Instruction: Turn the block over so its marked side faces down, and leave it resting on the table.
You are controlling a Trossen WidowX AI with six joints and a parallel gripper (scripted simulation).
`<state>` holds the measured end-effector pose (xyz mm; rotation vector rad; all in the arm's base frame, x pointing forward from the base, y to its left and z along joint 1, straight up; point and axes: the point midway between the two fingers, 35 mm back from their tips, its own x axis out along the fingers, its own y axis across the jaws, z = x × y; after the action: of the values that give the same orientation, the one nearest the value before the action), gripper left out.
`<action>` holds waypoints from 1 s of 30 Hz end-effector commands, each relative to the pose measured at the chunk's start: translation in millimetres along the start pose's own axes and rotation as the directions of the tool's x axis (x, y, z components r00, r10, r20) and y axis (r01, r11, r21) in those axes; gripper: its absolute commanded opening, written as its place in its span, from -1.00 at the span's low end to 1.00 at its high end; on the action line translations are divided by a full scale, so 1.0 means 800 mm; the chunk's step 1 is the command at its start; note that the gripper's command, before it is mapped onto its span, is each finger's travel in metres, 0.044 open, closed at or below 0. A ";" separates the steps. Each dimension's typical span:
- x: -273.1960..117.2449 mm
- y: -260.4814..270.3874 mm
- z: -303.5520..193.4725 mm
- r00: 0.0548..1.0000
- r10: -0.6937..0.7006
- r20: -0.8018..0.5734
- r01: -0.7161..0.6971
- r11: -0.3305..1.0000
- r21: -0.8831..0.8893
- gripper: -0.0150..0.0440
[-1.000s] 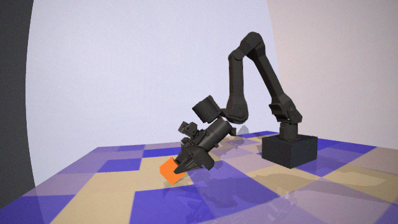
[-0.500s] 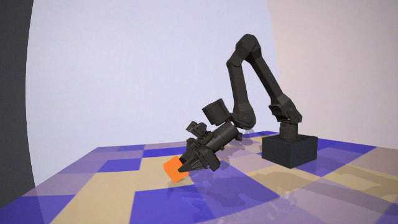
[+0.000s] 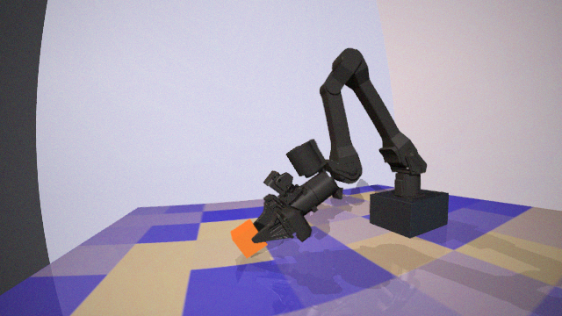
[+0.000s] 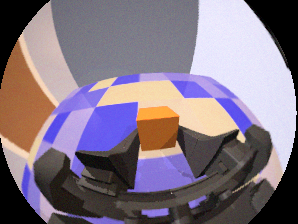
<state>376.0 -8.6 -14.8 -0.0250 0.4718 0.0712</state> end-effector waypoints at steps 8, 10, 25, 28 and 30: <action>0.000 0.001 0.001 1.000 0.004 0.005 -0.004 1.000 0.003 0.67; 0.000 0.001 0.001 1.000 0.004 0.005 -0.004 1.000 0.003 0.84; 0.000 0.001 0.001 1.000 0.004 0.005 -0.004 1.000 0.003 1.00; 0.000 0.001 0.001 1.000 0.004 0.005 -0.004 1.000 0.003 1.00; 0.000 0.001 0.001 1.000 0.004 0.005 -0.004 1.000 0.003 1.00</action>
<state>376.5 -8.6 -13.8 -0.0254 0.4665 0.0714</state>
